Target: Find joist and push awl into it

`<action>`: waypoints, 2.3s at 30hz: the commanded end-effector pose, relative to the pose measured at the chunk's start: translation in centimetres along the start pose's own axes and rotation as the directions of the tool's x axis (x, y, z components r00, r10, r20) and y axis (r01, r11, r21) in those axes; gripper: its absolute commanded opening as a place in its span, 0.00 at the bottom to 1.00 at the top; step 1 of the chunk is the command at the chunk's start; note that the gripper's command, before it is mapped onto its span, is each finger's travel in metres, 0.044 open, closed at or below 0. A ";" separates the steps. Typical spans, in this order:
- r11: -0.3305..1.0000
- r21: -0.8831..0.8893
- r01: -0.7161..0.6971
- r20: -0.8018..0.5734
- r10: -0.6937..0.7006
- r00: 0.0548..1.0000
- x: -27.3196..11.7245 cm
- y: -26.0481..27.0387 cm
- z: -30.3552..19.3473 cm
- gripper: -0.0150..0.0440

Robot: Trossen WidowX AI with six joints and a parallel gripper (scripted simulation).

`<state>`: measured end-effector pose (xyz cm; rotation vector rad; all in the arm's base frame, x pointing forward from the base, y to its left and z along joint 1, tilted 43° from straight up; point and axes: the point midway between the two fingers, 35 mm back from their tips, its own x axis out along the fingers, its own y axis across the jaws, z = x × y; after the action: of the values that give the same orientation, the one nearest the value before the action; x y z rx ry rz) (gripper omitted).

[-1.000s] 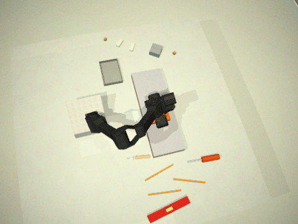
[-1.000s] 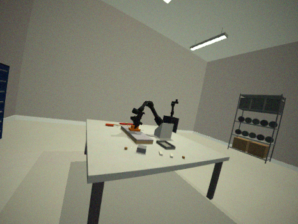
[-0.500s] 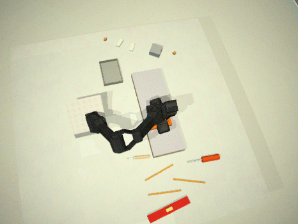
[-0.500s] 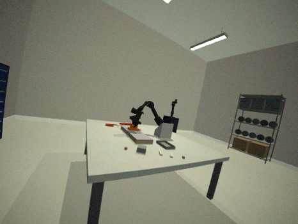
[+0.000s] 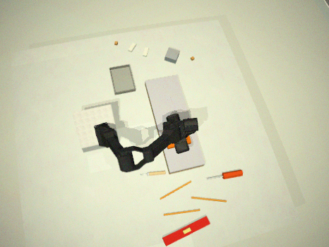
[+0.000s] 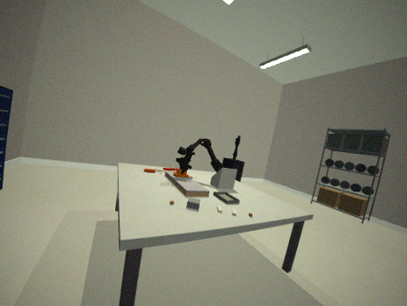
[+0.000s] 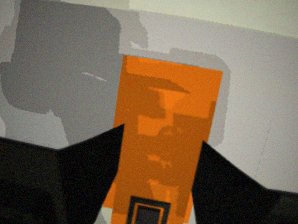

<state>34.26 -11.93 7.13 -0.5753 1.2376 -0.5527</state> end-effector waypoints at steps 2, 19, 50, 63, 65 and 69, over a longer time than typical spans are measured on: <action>1.000 0.012 0.015 -0.003 -0.015 1.000 0.1 -1.8 0.0 0.25; 1.000 0.012 0.017 -0.003 -0.017 1.000 0.0 -5.5 0.0 0.25; 1.000 0.004 0.008 0.001 -0.008 1.000 -0.1 -8.7 0.0 0.25; 1.000 0.008 0.006 -0.002 -0.006 1.000 -3.0 -8.7 1.2 0.25; 1.000 0.009 0.006 -0.003 -0.006 1.000 -4.1 -8.7 1.6 0.25; 1.000 0.011 0.008 -0.004 -0.008 1.000 -6.4 -8.8 2.2 0.25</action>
<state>33.89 -15.22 15.96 -0.5715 1.2598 -0.5590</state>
